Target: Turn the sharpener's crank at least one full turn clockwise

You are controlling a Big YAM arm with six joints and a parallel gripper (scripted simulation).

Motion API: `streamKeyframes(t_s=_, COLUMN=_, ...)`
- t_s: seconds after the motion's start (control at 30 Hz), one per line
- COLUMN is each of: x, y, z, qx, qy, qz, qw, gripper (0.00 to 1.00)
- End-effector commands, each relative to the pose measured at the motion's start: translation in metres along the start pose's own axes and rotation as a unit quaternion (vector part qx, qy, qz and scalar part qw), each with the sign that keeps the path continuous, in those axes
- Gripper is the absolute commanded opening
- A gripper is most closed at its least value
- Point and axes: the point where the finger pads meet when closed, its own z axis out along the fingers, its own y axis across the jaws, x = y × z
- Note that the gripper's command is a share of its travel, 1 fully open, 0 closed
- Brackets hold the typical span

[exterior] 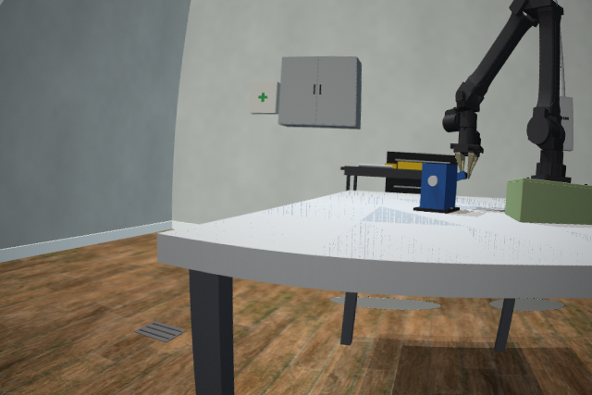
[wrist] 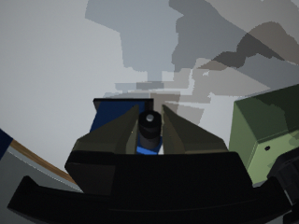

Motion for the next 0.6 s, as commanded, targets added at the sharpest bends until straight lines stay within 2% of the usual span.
streamKeyframes(t_s=0.0, x=-0.008, y=0.021, z=-0.024, qx=-0.019, qy=-0.014, qz=0.004, qw=1.0, gripper=0.15)
streamKeyframes(t_s=0.17, x=-0.007, y=0.023, z=-0.025, qx=-0.016, qy=-0.012, qz=0.004, qw=1.0, gripper=0.15)
streamKeyframes(t_s=0.27, x=-0.005, y=0.027, z=-0.033, qx=-0.021, qy=-0.015, qz=0.0, qw=1.0, gripper=0.15)
streamKeyframes(t_s=0.57, x=-0.003, y=0.035, z=-0.035, qx=-0.012, qy=-0.009, qz=0.001, qw=1.0, gripper=0.15)
